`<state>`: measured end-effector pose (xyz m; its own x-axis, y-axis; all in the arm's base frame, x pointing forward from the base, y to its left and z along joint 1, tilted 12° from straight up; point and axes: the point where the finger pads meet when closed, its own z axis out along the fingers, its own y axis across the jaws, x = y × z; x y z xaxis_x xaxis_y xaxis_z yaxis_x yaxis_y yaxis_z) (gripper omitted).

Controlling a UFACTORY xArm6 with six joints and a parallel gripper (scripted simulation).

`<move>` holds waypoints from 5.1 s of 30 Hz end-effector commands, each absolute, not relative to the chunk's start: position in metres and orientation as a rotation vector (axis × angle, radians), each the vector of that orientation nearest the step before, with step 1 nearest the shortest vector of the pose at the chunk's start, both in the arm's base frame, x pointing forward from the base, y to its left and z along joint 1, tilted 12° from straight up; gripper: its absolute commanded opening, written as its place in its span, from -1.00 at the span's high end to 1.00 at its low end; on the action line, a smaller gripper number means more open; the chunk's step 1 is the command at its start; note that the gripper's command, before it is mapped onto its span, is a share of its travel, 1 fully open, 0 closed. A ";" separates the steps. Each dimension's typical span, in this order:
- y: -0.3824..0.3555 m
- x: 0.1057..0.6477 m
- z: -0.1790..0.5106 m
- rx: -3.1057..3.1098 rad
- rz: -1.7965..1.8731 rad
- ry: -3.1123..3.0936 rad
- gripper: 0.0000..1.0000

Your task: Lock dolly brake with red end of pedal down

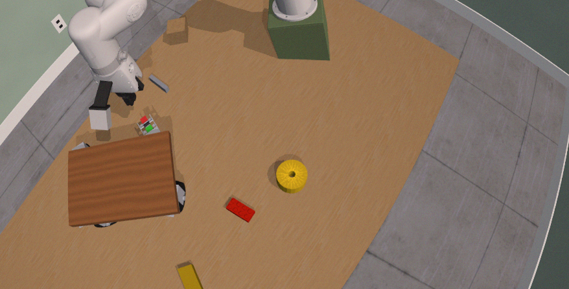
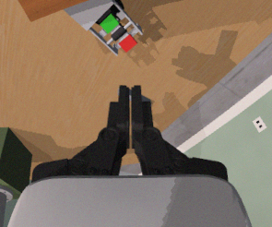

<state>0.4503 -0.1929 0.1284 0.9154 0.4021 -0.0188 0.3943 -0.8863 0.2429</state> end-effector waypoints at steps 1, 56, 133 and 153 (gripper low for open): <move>-0.195 0.452 0.124 2.733 0.018 0.991 1.00; -0.198 0.454 0.105 0.650 -0.247 2.932 1.00; -0.211 0.460 0.036 0.650 -0.248 2.932 1.00; -0.211 0.460 0.034 0.650 -0.248 2.932 1.00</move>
